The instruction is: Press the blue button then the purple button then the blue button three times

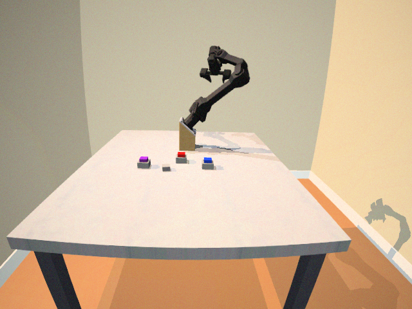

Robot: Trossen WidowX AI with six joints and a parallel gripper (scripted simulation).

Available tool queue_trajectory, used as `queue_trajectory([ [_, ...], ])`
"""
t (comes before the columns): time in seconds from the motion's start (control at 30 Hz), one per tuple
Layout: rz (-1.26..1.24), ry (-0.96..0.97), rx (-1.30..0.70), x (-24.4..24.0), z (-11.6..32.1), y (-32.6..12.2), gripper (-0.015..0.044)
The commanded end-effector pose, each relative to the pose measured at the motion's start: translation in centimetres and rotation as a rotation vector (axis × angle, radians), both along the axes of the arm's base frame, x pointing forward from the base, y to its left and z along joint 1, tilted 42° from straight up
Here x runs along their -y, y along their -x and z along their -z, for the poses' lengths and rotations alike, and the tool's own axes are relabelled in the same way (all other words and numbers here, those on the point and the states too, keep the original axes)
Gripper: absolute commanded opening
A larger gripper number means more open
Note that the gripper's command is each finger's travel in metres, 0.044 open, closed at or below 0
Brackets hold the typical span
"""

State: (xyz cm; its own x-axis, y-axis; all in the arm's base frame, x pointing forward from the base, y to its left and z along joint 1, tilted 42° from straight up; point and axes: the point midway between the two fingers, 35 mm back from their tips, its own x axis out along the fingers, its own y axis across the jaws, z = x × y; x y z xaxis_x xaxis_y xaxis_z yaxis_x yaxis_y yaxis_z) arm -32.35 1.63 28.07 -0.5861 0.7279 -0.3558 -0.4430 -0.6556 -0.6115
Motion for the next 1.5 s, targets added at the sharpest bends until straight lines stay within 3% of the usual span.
queue_trajectory([
  [0.0, -0.012, 0.003, 0.005, 0.3, 0.1, 0.0, 0.0400],
  [0.17, -0.334, 0.067, 0.143, 9.0, 3.2, -0.2, 0.0400],
  [0.33, -0.673, 0.110, 0.309, 17.9, 6.3, -3.6, 0.0400],
  [0.57, -1.104, 0.123, 0.558, 27.3, 10.1, -12.3, 0.0400],
  [0.77, -1.450, 0.074, 0.811, 31.6, 13.2, -22.4, 0.0400],
  [0.93, -1.716, -0.004, 1.042, 32.2, 15.4, -31.7, 0.0400],
  [1.1, -1.954, -0.119, 1.293, 29.8, 17.1, -40.7, 0.0400],
  [1.47, -2.301, -0.533, 1.931, 15.8, 18.8, -55.7, 0.0400],
])
